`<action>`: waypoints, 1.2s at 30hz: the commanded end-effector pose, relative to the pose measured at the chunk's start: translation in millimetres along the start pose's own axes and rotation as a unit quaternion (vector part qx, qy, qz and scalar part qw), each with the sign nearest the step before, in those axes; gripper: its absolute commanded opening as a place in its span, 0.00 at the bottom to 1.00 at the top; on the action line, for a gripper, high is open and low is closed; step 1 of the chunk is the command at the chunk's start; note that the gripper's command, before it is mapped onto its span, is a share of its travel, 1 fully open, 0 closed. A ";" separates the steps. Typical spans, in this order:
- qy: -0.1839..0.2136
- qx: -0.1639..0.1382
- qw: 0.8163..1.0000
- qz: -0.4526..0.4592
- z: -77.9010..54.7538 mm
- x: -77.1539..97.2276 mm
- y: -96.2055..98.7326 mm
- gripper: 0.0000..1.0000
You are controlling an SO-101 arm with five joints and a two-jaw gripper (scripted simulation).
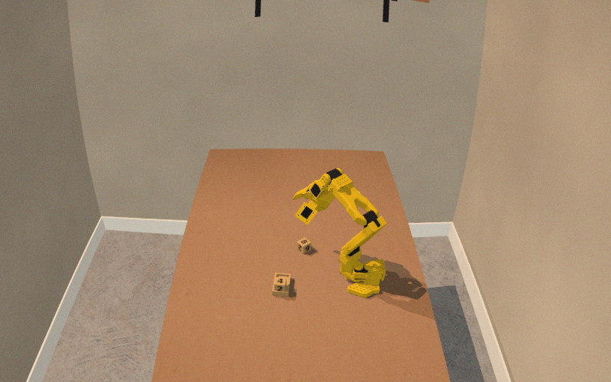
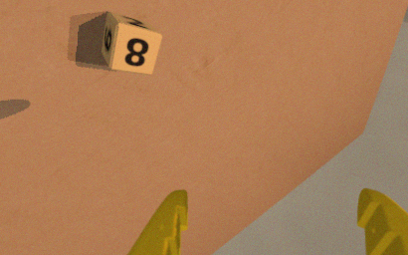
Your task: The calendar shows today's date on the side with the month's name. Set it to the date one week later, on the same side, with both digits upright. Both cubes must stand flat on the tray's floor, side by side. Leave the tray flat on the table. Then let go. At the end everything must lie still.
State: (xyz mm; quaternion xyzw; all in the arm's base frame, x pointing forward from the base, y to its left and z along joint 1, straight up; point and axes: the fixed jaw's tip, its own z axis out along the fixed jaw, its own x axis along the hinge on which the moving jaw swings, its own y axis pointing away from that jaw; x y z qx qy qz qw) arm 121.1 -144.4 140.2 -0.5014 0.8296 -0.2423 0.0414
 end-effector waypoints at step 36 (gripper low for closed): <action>-0.006 -0.004 0.981 0.195 8.1 -7.2 0.0 0.35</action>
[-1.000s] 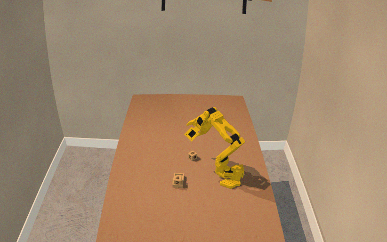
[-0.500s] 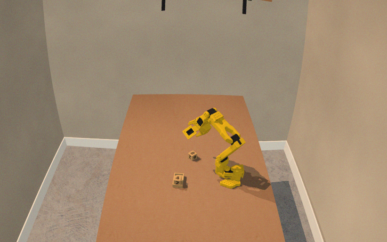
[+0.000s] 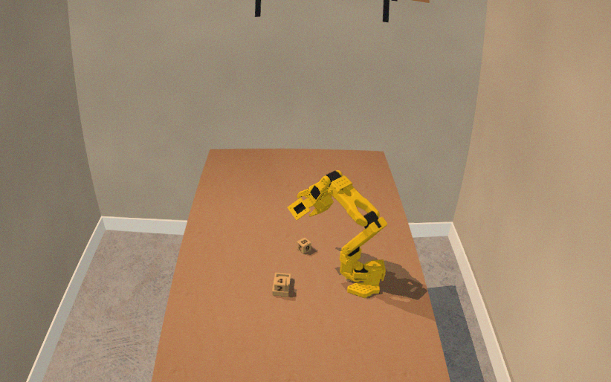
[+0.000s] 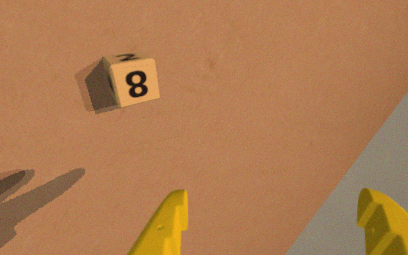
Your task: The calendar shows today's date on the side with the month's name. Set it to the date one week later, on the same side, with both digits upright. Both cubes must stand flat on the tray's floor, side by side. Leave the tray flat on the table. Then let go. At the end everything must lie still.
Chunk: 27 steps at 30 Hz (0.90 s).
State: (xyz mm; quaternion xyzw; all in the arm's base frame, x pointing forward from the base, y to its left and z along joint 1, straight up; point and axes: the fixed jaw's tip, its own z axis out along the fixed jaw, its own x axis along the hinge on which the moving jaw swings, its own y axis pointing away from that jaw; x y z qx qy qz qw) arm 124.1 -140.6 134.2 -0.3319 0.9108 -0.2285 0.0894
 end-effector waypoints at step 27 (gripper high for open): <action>0.005 -0.222 0.975 0.001 59.4 -0.8 40.3 0.35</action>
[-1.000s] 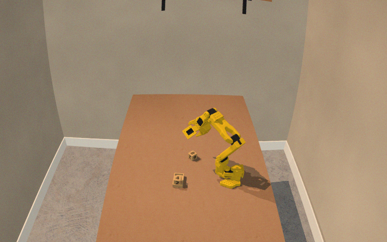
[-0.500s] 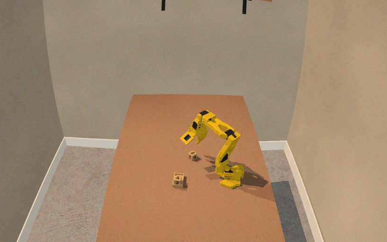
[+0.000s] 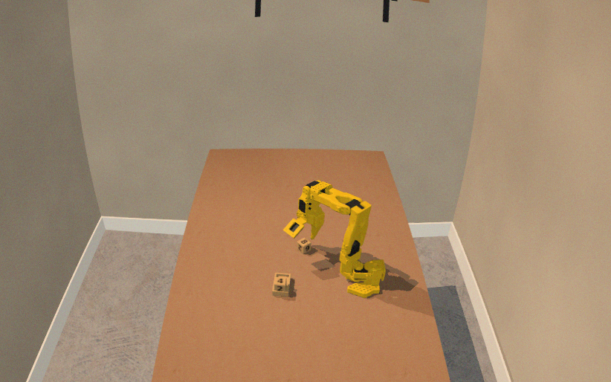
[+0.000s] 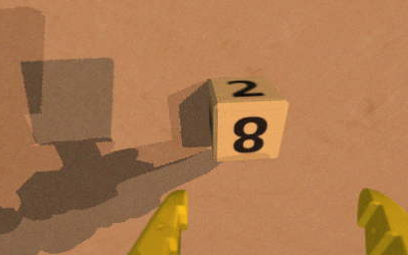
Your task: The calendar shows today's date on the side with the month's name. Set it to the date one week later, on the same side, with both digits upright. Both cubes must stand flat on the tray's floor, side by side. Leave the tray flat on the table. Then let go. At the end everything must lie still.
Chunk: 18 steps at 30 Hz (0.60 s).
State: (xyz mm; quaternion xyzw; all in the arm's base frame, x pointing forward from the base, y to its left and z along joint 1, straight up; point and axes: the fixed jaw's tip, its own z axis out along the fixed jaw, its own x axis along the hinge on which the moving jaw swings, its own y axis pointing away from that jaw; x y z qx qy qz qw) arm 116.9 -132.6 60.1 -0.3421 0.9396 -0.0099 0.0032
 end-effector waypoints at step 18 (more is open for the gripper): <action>-0.001 0.001 1.000 0.001 1.3 -5.4 -2.9 0.35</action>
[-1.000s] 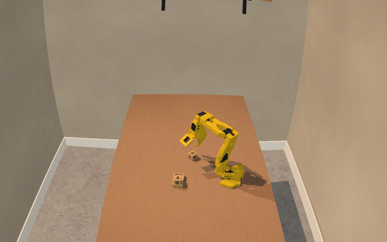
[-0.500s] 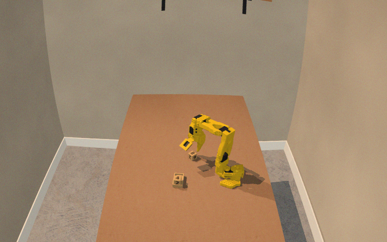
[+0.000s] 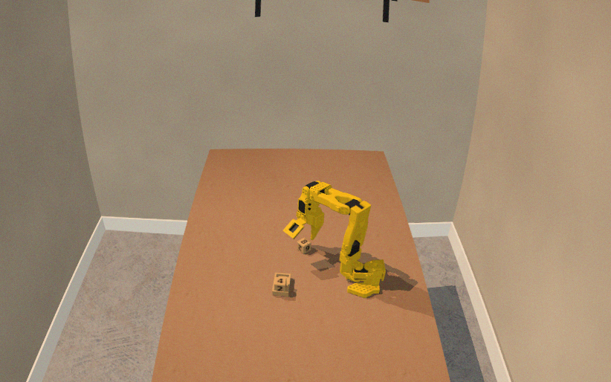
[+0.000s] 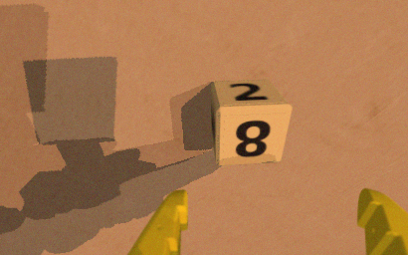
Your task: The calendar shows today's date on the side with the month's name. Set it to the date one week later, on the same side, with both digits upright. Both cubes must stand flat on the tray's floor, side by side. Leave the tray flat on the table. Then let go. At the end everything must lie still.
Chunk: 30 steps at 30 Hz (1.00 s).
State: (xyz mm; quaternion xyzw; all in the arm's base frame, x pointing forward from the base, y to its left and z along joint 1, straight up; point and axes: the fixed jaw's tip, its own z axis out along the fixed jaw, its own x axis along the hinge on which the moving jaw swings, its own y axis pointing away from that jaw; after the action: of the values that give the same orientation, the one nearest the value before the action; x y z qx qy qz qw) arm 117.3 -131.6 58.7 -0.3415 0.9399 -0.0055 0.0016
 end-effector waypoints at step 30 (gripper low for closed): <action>-0.001 0.006 1.000 0.000 8.4 -4.6 -4.4 0.35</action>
State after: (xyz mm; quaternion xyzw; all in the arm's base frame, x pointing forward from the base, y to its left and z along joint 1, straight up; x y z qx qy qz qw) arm 119.8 -130.7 50.5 -0.3415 0.9399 0.0016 -0.0014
